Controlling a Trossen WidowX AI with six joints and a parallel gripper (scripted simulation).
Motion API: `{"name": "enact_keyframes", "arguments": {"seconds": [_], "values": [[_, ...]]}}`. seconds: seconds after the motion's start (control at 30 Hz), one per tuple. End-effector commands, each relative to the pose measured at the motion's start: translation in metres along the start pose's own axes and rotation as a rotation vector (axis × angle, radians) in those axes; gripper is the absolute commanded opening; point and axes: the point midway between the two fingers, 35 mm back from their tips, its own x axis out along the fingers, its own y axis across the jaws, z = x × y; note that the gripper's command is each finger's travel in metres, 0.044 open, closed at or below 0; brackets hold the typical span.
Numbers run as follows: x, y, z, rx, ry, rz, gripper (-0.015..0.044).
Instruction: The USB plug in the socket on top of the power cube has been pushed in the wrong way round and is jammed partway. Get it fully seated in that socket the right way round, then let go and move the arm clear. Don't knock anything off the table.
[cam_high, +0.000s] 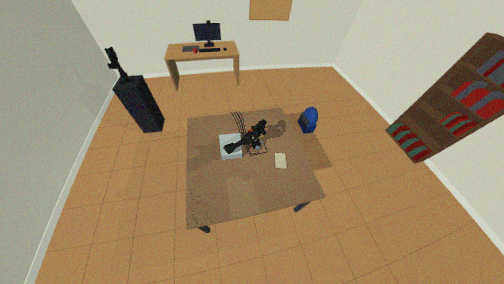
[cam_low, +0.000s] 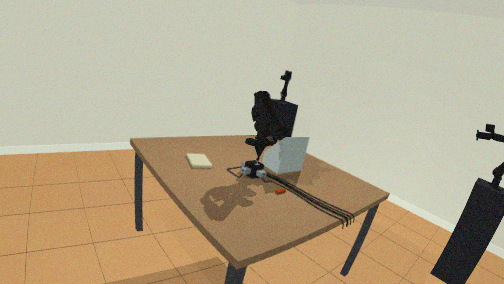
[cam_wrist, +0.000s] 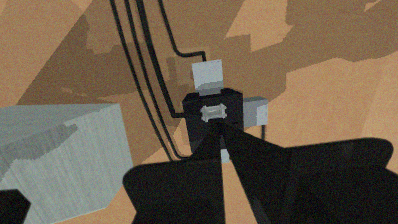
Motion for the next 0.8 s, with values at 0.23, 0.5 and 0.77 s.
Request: {"name": "enact_keyframes", "arguments": {"seconds": [0.23, 0.5, 0.77], "values": [[0.0001, -0.0001, 0.0009, -0.005, -0.017, -0.001, 0.0000], [0.0010, -0.0002, 0.0013, -0.006, -0.024, -0.001, 0.0000], [0.0020, -0.0003, 0.0018, -0.006, -0.030, -0.002, 0.0000]]}}
